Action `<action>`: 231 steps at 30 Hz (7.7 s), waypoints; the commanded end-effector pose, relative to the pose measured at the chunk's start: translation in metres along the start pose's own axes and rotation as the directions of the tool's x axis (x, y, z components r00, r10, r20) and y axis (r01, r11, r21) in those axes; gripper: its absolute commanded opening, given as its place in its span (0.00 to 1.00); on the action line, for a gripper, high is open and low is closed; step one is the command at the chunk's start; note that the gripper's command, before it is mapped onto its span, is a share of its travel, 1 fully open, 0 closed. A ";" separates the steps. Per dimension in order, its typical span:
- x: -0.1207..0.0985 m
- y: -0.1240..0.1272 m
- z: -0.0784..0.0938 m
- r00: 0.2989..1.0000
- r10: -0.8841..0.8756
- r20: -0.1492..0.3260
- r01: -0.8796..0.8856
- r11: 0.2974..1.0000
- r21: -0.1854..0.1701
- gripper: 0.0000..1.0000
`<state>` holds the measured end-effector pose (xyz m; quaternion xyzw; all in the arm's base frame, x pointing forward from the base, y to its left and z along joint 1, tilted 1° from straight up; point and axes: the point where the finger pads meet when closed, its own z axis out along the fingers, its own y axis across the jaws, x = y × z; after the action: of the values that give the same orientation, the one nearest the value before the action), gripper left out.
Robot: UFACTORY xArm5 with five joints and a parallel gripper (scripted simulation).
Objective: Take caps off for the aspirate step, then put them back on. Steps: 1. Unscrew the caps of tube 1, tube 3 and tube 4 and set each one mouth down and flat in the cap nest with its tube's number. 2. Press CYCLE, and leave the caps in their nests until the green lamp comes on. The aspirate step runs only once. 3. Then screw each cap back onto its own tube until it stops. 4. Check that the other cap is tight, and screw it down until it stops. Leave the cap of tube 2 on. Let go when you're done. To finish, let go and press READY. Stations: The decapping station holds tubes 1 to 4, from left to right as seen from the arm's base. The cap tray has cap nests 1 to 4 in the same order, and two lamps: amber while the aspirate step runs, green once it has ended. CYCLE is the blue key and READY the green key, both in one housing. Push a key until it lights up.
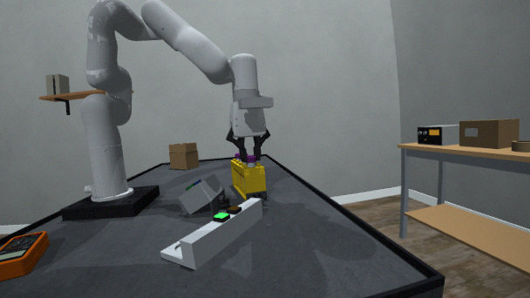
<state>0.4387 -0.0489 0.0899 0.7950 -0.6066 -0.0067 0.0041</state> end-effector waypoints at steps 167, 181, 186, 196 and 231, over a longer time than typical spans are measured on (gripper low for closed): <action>0.000 -0.001 -0.001 0.896 -0.445 -0.001 0.445 0.896 0.005 0.46; 0.000 -0.001 -0.001 0.789 -0.614 -0.001 0.614 0.789 0.005 0.00; 0.000 -0.001 -0.001 0.789 -0.614 -0.001 0.614 0.789 0.005 0.00; 0.000 -0.001 -0.001 0.846 -0.532 -0.001 0.532 0.846 0.005 0.00; 0.000 -0.001 0.001 0.614 0.789 0.005 -0.789 0.614 0.001 0.00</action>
<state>0.4388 -0.0488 0.0884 0.4967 -0.8679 -0.0045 0.0062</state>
